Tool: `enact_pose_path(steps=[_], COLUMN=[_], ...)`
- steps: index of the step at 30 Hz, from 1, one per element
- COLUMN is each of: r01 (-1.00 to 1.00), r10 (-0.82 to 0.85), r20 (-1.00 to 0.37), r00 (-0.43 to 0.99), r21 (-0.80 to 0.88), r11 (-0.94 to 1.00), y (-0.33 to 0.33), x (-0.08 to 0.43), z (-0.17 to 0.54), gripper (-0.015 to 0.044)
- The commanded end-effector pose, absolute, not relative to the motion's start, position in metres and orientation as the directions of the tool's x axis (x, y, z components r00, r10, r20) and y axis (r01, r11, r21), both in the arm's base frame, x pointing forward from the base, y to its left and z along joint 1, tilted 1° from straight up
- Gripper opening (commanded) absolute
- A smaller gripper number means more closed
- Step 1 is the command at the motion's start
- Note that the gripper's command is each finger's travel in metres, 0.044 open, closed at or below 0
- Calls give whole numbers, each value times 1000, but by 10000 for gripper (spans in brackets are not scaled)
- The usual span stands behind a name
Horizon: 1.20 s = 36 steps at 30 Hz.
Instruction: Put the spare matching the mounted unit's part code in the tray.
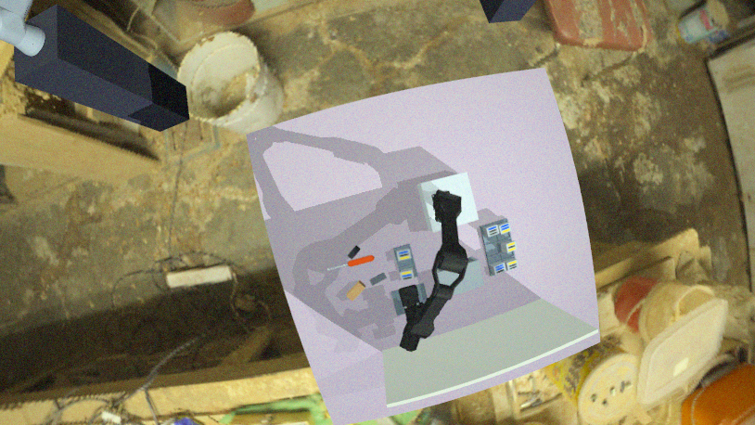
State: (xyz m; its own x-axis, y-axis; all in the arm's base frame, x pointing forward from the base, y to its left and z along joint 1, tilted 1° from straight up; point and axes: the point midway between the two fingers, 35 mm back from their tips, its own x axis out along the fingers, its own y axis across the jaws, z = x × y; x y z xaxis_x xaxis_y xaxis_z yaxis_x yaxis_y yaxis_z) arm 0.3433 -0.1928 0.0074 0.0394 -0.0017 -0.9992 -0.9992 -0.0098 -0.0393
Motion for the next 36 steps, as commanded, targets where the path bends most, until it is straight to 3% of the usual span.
enact_pose_path(steps=[1, 36], r01=[-999, -999], r10=[8, 8], r20=[-999, -999], r00=[34, 34], r21=[-34, -34], r11=[-9, -9], y=[-190, -187], x=[341, 337], z=[0, -40], gripper=[0, 0])
